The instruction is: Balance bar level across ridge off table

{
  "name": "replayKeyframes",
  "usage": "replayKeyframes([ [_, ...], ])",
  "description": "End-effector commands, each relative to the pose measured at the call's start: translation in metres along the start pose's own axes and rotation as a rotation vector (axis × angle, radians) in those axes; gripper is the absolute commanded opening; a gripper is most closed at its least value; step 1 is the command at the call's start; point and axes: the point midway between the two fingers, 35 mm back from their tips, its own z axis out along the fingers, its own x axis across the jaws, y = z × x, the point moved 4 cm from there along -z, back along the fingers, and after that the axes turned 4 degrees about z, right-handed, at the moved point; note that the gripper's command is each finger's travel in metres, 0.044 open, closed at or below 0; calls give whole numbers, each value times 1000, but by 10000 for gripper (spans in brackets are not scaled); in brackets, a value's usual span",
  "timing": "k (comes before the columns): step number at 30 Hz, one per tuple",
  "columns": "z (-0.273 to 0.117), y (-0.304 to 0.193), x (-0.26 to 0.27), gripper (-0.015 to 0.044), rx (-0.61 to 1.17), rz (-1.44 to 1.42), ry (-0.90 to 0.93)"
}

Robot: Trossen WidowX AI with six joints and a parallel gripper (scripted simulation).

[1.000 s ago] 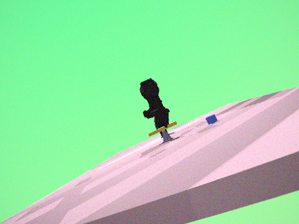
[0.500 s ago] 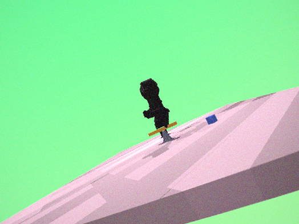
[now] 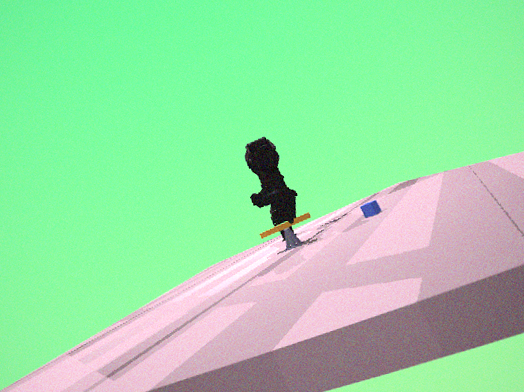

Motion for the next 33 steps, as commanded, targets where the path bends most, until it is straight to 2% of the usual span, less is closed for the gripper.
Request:
replayKeyframes([
  [1, 0, 0, 0, 0, 0, 0, 0],
  [10, 0, 0, 0, 0, 0, 0, 0],
  [16, 0, 0, 0, 157, 0, 0, 0],
  [17, 0, 0, 0, 167, 0, 0, 0],
  [33, 0, 0, 0, 168, 0, 0, 0],
])
